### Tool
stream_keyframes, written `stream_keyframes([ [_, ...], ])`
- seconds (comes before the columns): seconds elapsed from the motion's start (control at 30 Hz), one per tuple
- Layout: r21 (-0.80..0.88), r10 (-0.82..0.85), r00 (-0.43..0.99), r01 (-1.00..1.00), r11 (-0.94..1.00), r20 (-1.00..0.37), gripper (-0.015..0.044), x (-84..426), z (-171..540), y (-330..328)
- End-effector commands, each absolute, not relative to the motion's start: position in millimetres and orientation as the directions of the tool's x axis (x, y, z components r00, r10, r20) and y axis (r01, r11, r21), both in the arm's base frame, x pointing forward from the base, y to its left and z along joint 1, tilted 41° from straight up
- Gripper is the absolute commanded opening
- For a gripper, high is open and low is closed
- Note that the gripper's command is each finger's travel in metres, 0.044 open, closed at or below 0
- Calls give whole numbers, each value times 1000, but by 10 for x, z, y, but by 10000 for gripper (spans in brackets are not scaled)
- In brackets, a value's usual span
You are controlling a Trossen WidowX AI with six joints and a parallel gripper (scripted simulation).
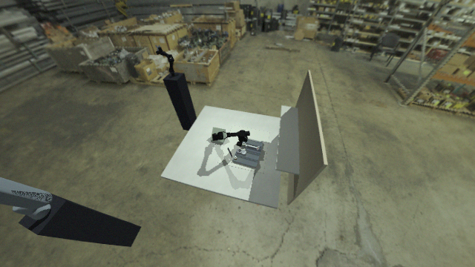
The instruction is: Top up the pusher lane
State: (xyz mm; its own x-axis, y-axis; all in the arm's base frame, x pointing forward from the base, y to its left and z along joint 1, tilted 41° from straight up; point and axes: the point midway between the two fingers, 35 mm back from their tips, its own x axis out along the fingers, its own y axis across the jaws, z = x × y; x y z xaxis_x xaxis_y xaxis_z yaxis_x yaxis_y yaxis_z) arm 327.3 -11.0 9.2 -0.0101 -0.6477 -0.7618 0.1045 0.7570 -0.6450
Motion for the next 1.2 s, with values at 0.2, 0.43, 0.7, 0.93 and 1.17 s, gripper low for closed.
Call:
stream_keyframes([
  [0.2, -647, -650, -9, 108, 755, -760, 131, 3272, 91, -110],
  [0.43, -647, -650, -9, 108, 755, -760, 283, 3272, 91, -110],
  [0.7, -646, -649, -9, 108, 755, -760, 283, 3274, 223, 9],
  [0.93, -646, -649, -9, 108, 756, -761, 283, 3257, 240, 29],
  [1.17, -645, -648, -10, 107, 756, -761, 283, 3055, 230, 68],
])
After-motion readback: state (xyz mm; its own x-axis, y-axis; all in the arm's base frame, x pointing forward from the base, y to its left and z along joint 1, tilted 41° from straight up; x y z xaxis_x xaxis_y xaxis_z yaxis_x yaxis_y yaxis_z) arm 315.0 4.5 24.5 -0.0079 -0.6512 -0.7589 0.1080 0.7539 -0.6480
